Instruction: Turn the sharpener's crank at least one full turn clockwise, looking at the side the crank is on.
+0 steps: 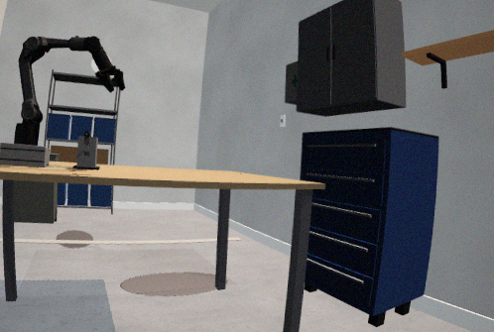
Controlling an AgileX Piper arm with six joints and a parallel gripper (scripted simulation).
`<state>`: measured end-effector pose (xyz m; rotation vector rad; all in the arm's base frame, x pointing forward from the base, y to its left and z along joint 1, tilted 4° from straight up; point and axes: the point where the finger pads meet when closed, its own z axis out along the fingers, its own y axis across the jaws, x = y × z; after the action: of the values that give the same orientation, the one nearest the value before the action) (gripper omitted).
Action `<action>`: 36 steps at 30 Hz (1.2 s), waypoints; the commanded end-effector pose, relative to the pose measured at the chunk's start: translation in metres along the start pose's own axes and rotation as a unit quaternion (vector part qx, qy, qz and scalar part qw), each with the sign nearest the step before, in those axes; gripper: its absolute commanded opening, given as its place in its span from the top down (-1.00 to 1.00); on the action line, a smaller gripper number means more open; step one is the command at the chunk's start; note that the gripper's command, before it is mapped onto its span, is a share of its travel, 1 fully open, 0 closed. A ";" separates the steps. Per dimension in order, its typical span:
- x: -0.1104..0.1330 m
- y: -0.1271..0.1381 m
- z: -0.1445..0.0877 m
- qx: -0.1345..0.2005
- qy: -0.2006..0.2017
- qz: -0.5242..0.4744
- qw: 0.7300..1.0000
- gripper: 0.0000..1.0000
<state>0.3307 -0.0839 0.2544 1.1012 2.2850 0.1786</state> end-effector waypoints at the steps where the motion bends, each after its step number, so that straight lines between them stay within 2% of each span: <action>1: 0.000 0.000 0.000 0.000 -0.001 0.000 1.000 -1.00; 17: 0.000 0.000 0.000 0.000 -0.001 0.000 1.000 -1.00; 18: 0.000 0.000 0.000 0.000 -0.001 0.000 1.000 -0.37; 29: 0.021 -0.049 0.017 0.071 0.061 0.157 0.983 -0.37; 34: 0.026 -0.062 0.019 0.078 0.066 0.179 0.979 -0.37; 36: 0.032 -0.071 0.022 0.092 0.078 0.208 0.971 -0.37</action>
<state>0.2827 -0.1083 0.1995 1.6817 2.2146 0.2241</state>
